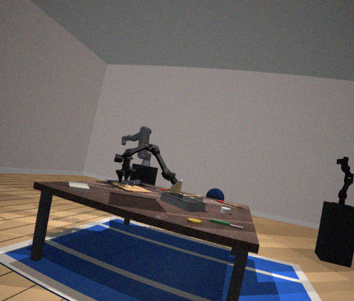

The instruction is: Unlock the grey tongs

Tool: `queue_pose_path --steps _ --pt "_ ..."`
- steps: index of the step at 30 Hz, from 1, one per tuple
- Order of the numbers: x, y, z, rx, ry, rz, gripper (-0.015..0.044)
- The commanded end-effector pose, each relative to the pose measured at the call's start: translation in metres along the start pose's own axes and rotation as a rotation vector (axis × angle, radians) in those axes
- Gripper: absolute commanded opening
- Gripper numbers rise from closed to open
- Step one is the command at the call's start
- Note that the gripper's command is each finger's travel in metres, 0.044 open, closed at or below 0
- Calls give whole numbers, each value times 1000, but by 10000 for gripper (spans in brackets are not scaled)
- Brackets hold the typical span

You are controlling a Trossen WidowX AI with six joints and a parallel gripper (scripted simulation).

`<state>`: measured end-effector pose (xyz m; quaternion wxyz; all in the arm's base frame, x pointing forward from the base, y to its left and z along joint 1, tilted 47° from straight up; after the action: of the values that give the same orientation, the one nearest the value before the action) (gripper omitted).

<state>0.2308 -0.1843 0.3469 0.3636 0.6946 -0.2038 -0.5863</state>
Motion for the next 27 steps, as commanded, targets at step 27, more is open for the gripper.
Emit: queue_pose_path --steps 27 --pt "-159 -10 147 -1 -6 24 440"
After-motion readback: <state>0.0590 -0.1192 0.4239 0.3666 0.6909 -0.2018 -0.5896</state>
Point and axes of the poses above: the point midway between the two fingers, 35 mm back from their tips, its own x axis out along the fingers, its own z axis across the jaws, y = z × x, the point moved 8 cm from there along -x, back along the fingers, and after that the axes turned 4 degrees about -x, right-handed, at the moved point
